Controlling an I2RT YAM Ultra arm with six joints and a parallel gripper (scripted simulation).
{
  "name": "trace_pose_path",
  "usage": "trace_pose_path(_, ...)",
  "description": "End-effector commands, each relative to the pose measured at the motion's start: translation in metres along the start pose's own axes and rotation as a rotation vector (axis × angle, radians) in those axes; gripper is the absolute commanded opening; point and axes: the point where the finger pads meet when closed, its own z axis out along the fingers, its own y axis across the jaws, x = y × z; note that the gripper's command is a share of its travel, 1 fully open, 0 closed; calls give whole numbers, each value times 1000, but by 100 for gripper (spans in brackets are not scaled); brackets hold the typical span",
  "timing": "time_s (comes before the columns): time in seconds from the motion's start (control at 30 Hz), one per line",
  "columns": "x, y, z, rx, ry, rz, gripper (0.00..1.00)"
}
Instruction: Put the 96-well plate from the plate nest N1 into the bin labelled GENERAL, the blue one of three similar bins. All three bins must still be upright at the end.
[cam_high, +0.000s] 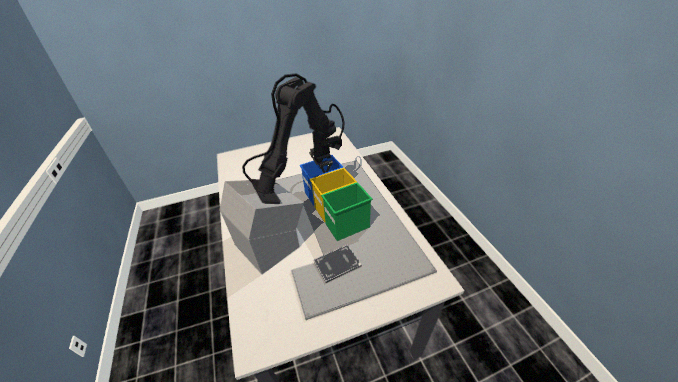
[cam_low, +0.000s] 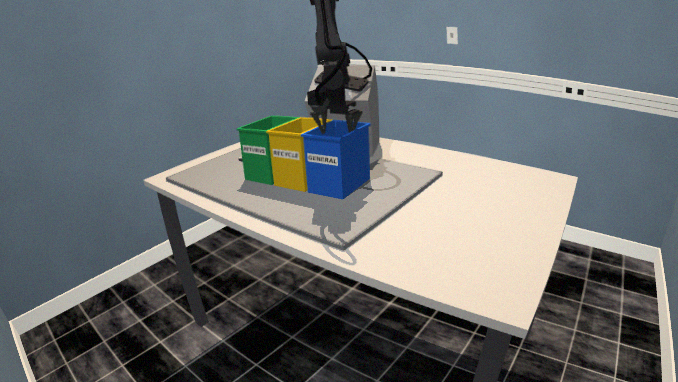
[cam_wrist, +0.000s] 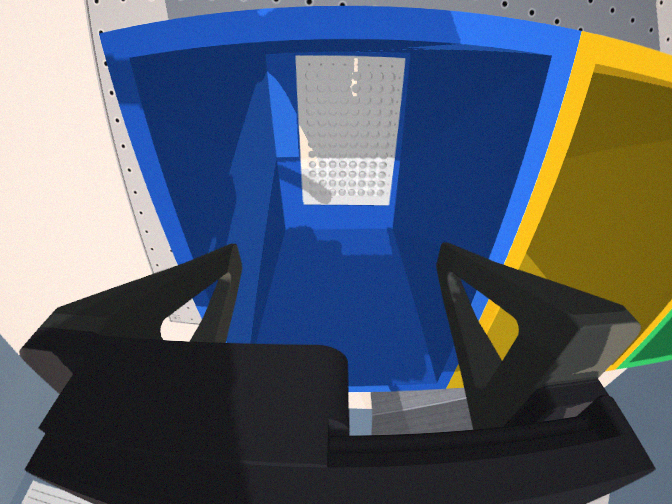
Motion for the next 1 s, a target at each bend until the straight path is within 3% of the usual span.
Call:
trace_pose_path(0.0, -19, 7, -16, -30, -56, 6, 99)
trace_pose_path(0.7, -19, 7, -16, -30, -56, 6, 99)
trace_pose_path(0.73, -19, 7, -16, -30, -56, 6, 82)
trace_pose_path(0.97, -19, 7, -16, -30, -56, 6, 82)
